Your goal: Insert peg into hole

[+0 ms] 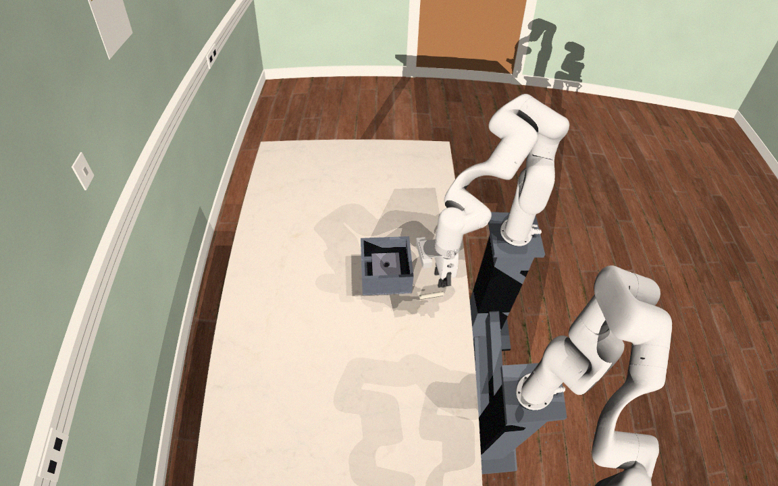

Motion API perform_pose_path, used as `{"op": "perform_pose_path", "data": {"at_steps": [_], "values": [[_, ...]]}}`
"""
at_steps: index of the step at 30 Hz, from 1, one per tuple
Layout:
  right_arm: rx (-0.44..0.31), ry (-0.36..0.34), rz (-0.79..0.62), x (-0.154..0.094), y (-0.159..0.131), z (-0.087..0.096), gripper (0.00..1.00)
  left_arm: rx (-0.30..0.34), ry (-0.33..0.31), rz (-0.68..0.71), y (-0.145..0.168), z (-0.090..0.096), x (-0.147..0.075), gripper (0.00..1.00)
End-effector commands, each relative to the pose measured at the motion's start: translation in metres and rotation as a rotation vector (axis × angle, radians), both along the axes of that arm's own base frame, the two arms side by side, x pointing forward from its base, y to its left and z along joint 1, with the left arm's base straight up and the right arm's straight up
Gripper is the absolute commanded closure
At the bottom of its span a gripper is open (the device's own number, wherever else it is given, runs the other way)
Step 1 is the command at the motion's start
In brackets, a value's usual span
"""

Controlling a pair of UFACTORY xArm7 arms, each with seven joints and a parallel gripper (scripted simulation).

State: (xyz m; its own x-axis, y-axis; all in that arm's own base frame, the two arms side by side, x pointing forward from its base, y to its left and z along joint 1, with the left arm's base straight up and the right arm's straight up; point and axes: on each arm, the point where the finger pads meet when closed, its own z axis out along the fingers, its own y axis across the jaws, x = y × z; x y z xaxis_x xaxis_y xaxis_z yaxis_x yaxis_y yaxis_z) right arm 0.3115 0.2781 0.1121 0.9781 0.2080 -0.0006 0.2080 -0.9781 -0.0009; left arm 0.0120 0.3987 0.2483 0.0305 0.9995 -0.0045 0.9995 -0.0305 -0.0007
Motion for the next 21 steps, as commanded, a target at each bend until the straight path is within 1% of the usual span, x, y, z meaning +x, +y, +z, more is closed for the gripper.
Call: {"op": "perform_pose_path", "data": {"at_steps": [1, 6, 8, 21], "values": [[0.001, -0.004, 0.000, 0.001, 0.001, -0.008, 0.56, 0.004, -0.001, 0.000, 0.001, 0.002, 0.000, 0.00], [0.001, -0.004, 0.000, 0.001, 0.001, -0.019, 0.56, 0.004, -0.001, 0.000, 0.001, 0.002, 0.000, 0.00], [0.001, -0.004, 0.000, 0.001, 0.001, -0.019, 0.56, 0.004, -0.001, 0.000, 0.001, 0.002, 0.000, 0.00], [0.001, -0.004, 0.000, 0.001, 0.000, -0.041, 0.56, 0.004, -0.001, 0.000, 0.001, 0.002, 0.000, 0.00]]}}
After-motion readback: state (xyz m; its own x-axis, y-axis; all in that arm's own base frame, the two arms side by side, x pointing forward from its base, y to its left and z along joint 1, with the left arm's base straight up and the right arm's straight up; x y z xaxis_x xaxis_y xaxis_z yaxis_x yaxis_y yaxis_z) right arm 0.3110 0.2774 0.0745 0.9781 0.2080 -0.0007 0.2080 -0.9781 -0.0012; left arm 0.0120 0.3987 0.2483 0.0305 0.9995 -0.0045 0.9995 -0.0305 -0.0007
